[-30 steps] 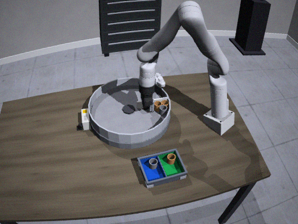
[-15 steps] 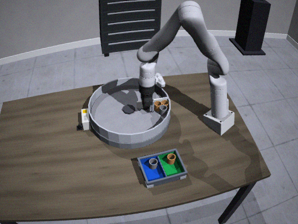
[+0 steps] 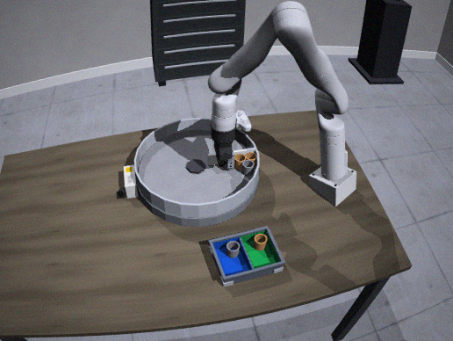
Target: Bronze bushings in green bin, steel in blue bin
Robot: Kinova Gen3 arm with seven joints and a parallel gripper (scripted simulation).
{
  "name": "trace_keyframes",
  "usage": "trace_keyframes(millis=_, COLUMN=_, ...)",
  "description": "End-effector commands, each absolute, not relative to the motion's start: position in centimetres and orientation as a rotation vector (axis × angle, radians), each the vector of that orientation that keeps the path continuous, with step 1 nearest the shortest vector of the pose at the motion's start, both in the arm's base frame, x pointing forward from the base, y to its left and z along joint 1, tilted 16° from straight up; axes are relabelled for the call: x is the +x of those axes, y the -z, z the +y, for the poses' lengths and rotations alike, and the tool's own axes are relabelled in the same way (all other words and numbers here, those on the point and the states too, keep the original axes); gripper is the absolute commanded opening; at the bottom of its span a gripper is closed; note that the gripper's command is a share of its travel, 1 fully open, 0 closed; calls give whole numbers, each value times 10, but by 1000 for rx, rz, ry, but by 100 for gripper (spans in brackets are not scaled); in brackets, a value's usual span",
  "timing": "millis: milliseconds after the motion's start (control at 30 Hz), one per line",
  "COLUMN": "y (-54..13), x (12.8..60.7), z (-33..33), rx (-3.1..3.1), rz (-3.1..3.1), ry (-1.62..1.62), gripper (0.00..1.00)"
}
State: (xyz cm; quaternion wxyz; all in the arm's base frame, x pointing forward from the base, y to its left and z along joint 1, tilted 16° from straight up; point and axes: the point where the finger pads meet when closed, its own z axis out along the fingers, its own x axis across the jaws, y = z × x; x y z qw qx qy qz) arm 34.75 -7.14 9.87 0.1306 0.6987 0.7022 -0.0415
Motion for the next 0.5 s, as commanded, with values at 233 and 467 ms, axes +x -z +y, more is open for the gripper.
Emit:
trace_keyframes(millis=233, y=-102, x=347, z=-71, rx=2026, rz=2040, ry=120, gripper=0)
trace_keyframes(millis=467, y=-104, x=347, z=-70, rx=2025, rz=2041, ry=120, gripper=0)
